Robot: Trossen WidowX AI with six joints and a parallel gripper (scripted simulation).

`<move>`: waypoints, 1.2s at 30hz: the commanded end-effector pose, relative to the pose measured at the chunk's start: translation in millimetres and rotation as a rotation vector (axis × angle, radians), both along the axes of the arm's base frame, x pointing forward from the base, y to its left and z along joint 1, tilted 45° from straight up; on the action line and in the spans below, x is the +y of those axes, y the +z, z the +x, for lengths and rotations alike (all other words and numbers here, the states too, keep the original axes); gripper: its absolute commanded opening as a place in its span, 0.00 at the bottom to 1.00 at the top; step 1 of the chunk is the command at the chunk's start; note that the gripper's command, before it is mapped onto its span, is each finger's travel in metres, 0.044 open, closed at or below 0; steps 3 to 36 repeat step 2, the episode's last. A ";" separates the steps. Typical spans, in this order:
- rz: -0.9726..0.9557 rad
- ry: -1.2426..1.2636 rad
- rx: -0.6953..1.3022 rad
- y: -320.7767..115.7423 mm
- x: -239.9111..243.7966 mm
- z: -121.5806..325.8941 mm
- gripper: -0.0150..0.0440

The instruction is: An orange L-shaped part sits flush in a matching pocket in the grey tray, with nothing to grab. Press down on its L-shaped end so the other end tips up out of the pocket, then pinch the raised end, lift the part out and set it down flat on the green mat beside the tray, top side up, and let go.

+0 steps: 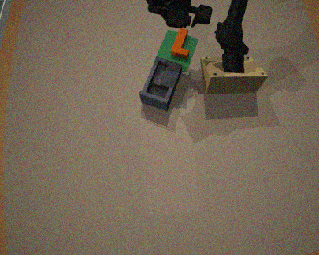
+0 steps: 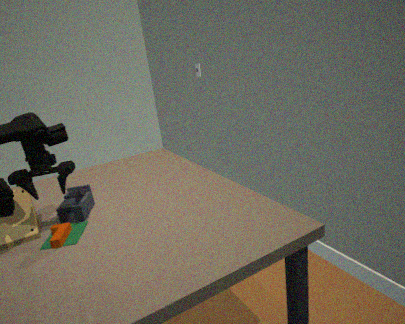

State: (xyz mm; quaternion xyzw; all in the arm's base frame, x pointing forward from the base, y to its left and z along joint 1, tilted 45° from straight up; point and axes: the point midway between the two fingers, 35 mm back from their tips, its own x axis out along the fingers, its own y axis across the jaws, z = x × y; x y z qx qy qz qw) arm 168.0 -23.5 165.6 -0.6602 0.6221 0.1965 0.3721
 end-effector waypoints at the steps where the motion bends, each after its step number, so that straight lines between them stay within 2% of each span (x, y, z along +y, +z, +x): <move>1: 0.001 0.003 0.000 -0.1 0.2 0.3 0.93; 36: 0.001 0.003 0.000 -0.1 0.2 0.3 0.93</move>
